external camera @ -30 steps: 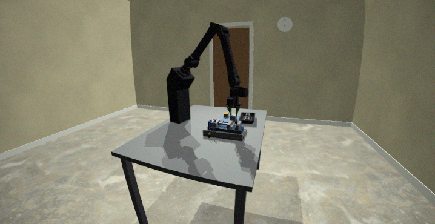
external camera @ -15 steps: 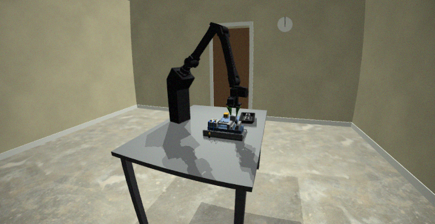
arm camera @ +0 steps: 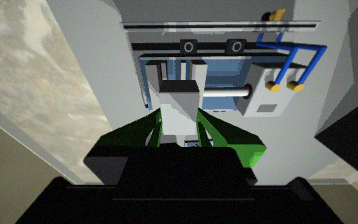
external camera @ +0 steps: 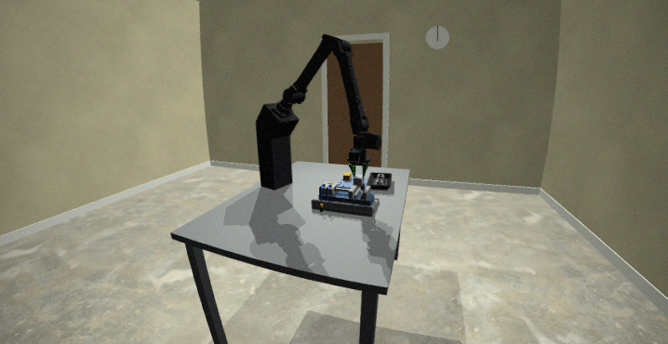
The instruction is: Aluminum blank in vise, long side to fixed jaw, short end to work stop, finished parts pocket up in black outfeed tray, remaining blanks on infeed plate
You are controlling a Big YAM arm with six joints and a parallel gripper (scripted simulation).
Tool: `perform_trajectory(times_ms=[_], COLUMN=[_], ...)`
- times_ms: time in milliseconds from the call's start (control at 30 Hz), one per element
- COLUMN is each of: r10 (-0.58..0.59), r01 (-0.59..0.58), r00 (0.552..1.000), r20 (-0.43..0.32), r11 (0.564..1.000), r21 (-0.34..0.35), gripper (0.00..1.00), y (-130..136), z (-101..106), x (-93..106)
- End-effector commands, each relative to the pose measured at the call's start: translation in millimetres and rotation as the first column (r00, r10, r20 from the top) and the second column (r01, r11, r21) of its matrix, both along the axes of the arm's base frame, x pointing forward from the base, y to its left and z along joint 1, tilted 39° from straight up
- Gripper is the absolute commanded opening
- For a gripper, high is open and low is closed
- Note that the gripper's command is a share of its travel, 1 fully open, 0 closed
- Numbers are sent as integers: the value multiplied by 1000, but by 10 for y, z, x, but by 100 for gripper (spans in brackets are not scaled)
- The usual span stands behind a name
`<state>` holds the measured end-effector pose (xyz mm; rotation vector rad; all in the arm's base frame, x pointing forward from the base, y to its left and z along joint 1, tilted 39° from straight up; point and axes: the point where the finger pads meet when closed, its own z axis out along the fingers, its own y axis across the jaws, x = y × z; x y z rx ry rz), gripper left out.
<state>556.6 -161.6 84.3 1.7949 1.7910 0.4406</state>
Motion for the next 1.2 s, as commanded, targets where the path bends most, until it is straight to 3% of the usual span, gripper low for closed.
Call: perform_trajectory(times_ms=[0, 1167], r10=[24, 21], r01=[-24, -21], r00=[999, 999], r20=[33, 43], r11=[1000, 1000], r21=[-17, -19], gripper=[0, 0], y=[93, 109], z=[220, 312], x=[62, 127])
